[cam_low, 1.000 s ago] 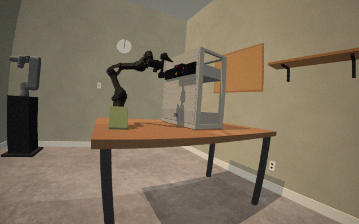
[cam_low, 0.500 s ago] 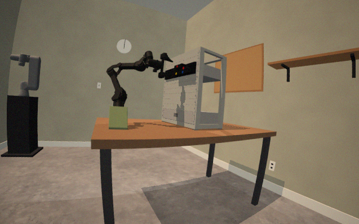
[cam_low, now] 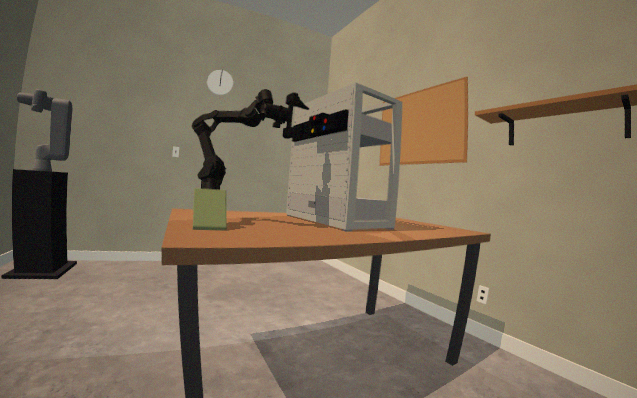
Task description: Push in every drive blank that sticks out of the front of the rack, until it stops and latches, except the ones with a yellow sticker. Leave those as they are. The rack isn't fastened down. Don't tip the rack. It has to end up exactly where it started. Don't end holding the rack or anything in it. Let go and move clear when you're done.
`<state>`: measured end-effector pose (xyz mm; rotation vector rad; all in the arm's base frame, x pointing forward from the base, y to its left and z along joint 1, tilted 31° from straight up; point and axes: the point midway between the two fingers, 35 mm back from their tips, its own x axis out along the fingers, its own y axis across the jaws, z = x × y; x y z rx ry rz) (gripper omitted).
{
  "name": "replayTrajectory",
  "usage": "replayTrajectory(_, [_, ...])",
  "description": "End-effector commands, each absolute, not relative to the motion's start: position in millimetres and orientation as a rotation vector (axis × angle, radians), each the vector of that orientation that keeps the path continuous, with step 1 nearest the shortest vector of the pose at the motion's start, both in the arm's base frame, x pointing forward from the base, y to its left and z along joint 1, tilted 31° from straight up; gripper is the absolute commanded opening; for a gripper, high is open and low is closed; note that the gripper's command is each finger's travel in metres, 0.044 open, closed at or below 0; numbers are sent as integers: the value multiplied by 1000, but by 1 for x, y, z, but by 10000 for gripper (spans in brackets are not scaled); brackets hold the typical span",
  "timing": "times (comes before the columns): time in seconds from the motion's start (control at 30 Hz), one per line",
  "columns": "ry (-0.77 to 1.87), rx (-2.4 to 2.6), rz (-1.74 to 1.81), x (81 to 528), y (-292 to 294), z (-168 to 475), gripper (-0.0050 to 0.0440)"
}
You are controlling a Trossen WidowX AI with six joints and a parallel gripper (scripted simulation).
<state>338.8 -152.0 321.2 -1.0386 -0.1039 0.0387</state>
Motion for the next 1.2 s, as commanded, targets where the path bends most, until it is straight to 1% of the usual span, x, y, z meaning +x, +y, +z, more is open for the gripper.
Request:
replayTrajectory(0.0, [-104, -1037, 33, 341, -172, 308, 440])
replayTrajectory(0.13, [-104, -1037, 33, 344, -191, 294, 440])
replayTrajectory(0.4, [-104, -1037, 33, 346, -206, 282, 440])
replayTrajectory(1.17, [-104, -1037, 33, 346, -206, 282, 440])
